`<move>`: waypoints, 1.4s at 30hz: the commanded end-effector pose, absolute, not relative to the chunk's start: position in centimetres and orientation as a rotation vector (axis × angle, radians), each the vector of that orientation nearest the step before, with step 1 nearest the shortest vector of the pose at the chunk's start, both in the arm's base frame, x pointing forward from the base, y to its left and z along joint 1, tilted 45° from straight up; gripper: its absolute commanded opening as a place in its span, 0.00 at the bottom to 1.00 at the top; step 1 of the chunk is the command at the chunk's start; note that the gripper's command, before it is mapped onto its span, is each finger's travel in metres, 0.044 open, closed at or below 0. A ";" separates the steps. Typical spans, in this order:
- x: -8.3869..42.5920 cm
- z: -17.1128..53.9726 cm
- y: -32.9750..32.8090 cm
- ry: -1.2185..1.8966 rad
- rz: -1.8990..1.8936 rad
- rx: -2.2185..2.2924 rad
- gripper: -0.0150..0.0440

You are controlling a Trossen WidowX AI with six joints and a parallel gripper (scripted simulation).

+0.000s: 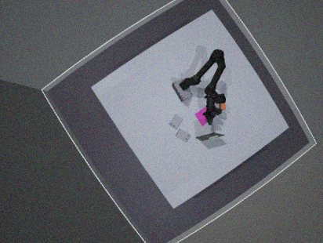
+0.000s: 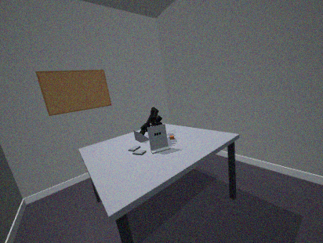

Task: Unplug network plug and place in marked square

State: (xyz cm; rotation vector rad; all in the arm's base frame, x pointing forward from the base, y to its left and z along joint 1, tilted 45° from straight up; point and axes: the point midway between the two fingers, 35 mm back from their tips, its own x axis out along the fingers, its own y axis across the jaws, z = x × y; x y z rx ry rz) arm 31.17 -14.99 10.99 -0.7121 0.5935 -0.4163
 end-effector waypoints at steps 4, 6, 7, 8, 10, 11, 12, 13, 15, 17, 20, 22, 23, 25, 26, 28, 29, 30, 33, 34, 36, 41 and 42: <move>30.1 12.3 -15.9 0.590 -0.413 -0.718 0.25; 29.9 12.5 -16.1 0.590 -0.413 -0.718 0.25; 29.9 12.6 -16.1 0.590 -0.413 -0.718 0.25; 29.9 12.5 -16.1 0.592 -0.408 -0.720 0.25; 30.0 12.1 -15.9 0.606 -0.369 -0.735 0.25; 30.2 11.8 -15.7 0.615 -0.339 -0.745 0.25; 30.3 11.5 -15.5 0.624 -0.309 -0.755 0.25; 30.3 11.2 -15.4 0.633 -0.278 -0.765 0.25; 30.5 10.6 -15.0 0.648 -0.217 -0.783 0.25; 30.6 10.0 -14.7 0.659 -0.157 -0.798 0.25; 30.7 9.2 -14.1 0.672 -0.065 -0.818 0.25; 30.8 8.7 -13.7 0.676 -0.005 -0.829 0.25; 30.8 8.4 -13.5 0.677 0.025 -0.833 0.25; 30.8 8.0 -13.1 0.677 0.084 -0.841 0.25; 30.8 7.8 -12.8 0.676 0.114 -0.844 0.25; 30.7 7.4 -12.4 0.671 0.171 -0.849 0.25; 30.7 7.2 -12.2 0.668 0.200 -0.851 0.25; 30.7 7.0 -12.0 0.663 0.228 -0.852 0.25; 30.5 6.6 -11.3 0.646 0.311 -0.854 0.25; 30.5 6.5 -11.0 0.639 0.337 -0.853 0.25; 30.4 6.3 -10.6 0.622 0.389 -0.851 0.25; 30.0 5.9 -9.5 0.568 0.510 -0.839 0.25; 30.0 5.9 -9.2 0.555 0.533 -0.836 0.25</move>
